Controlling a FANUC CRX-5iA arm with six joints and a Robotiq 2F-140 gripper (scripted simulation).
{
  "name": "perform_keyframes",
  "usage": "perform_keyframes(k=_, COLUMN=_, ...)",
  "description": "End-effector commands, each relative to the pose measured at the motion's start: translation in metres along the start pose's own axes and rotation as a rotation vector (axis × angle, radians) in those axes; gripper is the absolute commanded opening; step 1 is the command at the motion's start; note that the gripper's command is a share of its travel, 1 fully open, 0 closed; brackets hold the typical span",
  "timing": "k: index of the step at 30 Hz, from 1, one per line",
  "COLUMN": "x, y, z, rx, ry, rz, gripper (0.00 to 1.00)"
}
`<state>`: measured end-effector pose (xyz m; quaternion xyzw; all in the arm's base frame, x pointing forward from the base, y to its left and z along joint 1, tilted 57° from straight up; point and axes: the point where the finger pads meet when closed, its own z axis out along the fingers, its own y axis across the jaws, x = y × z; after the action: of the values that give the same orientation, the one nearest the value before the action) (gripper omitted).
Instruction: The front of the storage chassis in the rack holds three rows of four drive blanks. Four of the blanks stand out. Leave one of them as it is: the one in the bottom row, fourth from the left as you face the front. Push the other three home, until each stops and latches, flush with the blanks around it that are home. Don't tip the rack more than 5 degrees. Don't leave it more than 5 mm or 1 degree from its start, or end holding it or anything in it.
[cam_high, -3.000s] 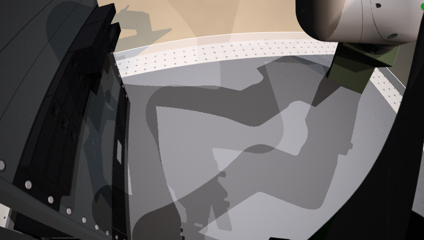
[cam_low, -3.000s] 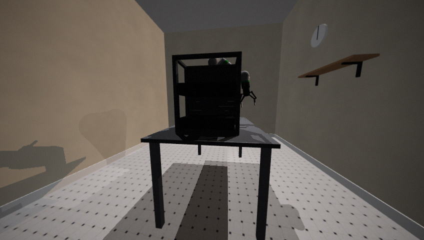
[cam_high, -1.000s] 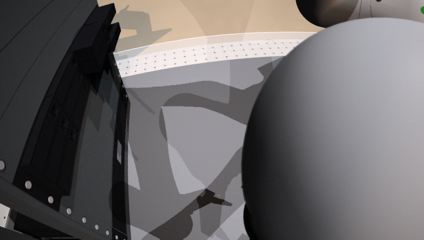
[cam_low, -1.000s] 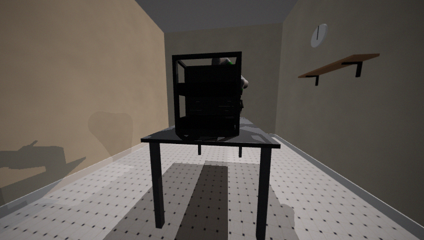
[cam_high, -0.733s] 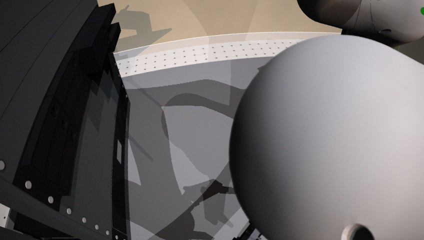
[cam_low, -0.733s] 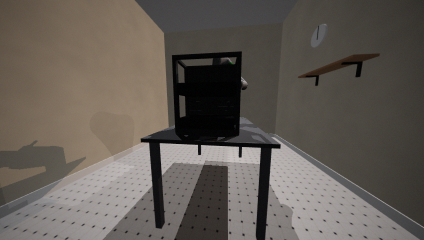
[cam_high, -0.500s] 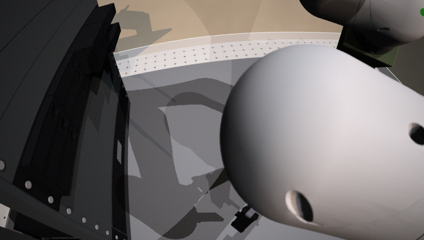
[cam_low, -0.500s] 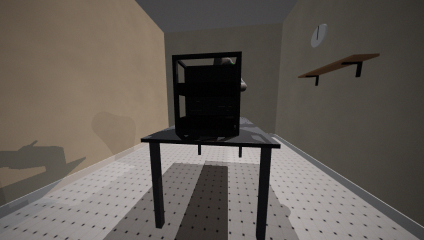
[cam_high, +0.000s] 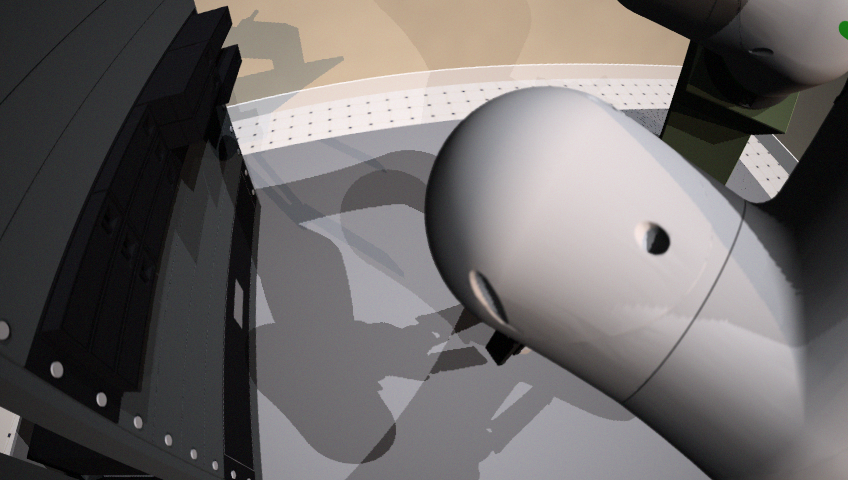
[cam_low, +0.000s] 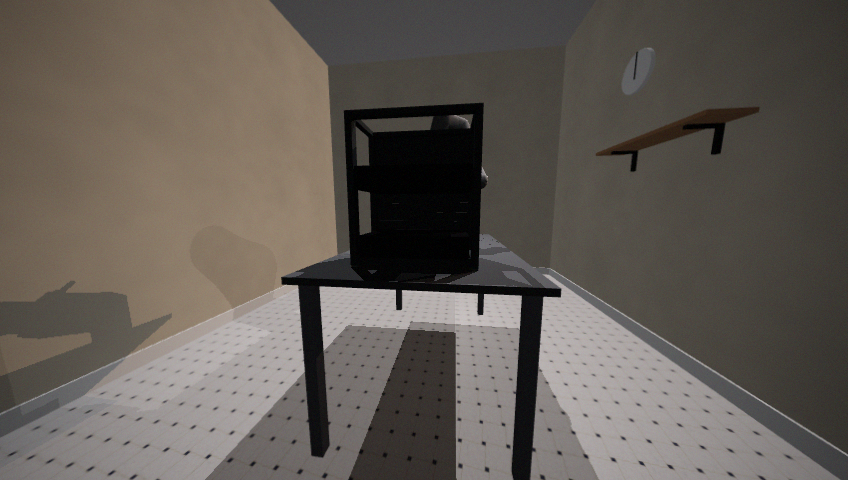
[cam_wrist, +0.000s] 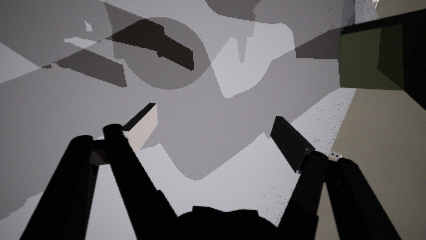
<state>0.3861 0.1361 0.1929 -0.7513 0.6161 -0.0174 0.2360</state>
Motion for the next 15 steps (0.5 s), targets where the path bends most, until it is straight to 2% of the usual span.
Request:
perform_keyframes(k=1, x=0.01, y=0.022, z=0.013, rx=-0.056, ry=-0.008, rz=0.082, gripper=1.0)
perform_keyframes(k=3, x=0.015, y=0.036, z=0.02, rx=-0.09, ry=-0.013, rz=0.135, gripper=1.0)
perform_keyframes(k=5, x=0.015, y=0.036, z=0.02, rx=-0.09, ry=-0.013, rz=0.135, gripper=1.0)
perform_keyframes(k=15, x=0.027, y=0.107, z=0.05, rx=-0.262, ry=-0.059, rz=0.418, gripper=1.0)
